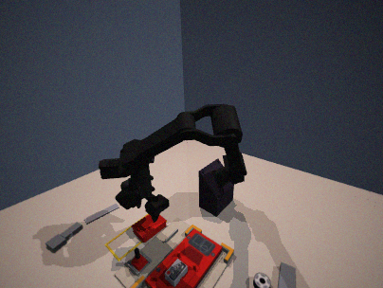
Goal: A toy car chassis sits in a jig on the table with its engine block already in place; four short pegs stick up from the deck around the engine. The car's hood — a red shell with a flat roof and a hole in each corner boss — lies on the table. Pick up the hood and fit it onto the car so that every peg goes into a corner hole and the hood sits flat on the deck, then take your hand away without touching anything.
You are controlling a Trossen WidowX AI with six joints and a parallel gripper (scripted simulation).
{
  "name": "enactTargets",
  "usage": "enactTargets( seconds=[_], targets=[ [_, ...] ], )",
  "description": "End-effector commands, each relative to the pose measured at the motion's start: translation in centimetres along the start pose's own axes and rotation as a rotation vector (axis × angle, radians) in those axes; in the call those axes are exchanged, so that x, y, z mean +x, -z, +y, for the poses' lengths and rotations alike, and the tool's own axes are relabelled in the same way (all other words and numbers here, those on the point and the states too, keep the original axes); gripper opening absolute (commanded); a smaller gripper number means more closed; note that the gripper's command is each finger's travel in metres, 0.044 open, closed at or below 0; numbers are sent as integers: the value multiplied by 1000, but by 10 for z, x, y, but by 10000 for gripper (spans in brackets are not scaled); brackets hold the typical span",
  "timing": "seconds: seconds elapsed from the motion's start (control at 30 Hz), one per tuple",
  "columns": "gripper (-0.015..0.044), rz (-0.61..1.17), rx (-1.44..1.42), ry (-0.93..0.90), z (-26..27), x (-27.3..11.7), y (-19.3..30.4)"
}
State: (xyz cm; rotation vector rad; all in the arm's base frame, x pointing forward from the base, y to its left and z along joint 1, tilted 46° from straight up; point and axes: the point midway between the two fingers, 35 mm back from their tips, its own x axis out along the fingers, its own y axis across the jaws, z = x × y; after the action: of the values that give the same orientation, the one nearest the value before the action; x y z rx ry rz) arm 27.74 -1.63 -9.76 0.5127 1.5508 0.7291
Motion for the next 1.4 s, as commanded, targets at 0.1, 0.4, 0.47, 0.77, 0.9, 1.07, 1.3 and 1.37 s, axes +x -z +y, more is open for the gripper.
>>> enactTargets(
  seconds=[0.1, 0.4, 0.47, 0.77, 0.9, 1.07, 1.3, 1.37],
  targets=[
    [440, -1, 5, -4, 1, 6, 0],
    [440, -1, 5, -4, 1, 13, 0],
    [440, -1, 5, -4, 2, 14, 0],
    [440, -1, 5, -5, 2, 21, 1],
    [440, -1, 5, -5, 3, 24, 1],
    [440, 0, 4, -5, 3, 27, 1],
    [440, 0, 4, -6, 4, 32, 2],
    [440, 0, 4, -6, 4, 33, 2]
  ],
)
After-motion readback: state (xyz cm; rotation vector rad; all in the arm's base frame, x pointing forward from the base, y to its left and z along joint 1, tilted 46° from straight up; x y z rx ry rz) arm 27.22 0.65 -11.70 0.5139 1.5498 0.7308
